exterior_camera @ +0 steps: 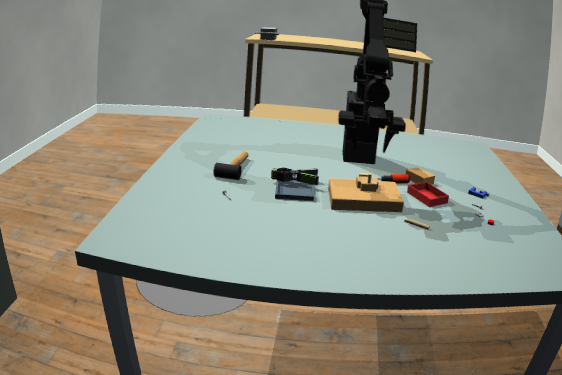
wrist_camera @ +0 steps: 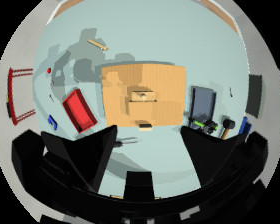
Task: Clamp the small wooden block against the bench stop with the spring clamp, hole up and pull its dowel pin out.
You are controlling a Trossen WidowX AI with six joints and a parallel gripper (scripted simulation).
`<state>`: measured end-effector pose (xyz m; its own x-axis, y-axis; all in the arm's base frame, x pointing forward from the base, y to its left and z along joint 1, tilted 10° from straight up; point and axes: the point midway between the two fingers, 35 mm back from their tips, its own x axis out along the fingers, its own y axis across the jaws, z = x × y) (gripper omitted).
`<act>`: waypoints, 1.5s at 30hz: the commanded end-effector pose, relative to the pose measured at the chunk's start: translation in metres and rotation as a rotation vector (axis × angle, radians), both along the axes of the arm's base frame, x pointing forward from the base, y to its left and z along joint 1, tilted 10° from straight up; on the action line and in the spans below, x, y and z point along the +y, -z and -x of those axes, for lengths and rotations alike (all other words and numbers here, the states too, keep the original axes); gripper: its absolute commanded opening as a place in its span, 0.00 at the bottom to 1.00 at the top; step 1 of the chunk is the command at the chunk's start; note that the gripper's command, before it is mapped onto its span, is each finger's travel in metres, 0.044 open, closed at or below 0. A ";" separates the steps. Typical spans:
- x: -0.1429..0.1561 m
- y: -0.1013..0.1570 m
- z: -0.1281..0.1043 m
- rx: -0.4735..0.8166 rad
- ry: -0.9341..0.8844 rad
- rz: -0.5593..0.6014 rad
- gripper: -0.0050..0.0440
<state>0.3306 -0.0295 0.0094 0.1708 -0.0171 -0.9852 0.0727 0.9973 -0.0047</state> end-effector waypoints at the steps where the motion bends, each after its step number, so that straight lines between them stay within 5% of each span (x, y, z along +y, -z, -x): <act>1: 0.002 0.002 -0.001 -0.003 0.054 -0.014 0.84; 41: 0.017 0.017 -0.004 -0.011 0.628 -0.114 0.10; 45: 0.018 0.018 -0.004 -0.011 0.676 -0.123 0.10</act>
